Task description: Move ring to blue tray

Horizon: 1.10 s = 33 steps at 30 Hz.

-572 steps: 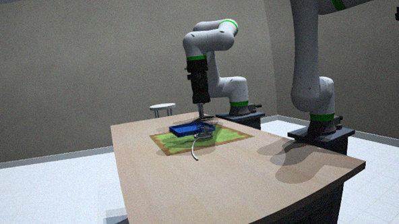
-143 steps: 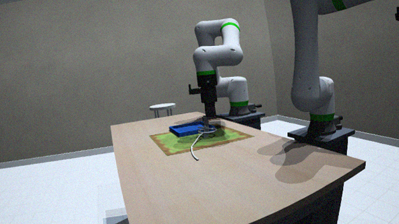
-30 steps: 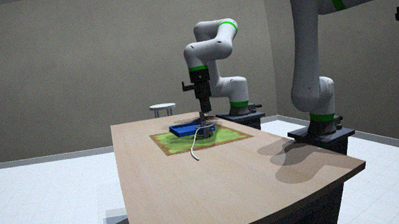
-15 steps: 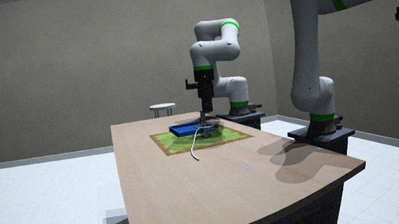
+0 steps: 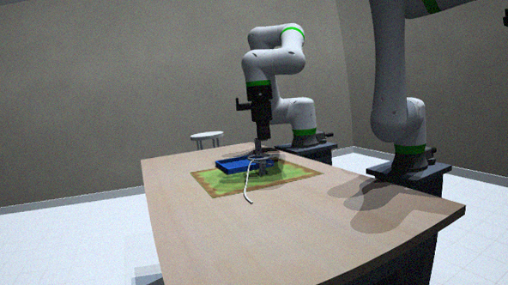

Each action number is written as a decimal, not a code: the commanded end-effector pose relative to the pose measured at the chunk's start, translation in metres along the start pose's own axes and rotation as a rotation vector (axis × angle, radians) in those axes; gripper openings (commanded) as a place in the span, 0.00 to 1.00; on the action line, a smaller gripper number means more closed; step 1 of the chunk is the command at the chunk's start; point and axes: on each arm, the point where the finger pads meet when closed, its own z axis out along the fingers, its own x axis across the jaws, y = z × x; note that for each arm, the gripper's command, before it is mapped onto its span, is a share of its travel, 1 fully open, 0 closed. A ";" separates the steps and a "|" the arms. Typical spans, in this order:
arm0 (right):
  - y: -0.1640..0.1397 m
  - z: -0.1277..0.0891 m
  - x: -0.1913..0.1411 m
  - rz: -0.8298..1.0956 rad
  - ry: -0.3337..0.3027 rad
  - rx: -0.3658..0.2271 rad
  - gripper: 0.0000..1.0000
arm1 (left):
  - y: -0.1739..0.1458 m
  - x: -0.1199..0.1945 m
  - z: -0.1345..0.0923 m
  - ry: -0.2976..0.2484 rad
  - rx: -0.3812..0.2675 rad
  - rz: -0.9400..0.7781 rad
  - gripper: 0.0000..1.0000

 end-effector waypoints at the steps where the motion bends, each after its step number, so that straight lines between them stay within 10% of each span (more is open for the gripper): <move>1: 0.000 -0.001 -0.001 0.000 -0.002 0.001 0.00 | 0.000 0.000 -0.001 0.000 -0.003 0.000 1.00; 23: -0.002 -0.010 0.003 0.000 -0.003 0.000 0.00 | 0.000 0.000 -0.001 0.000 -0.003 0.000 1.00; 33: -0.024 -0.005 0.063 0.000 -0.002 0.000 0.00 | 0.000 0.000 -0.001 0.000 -0.003 0.000 1.00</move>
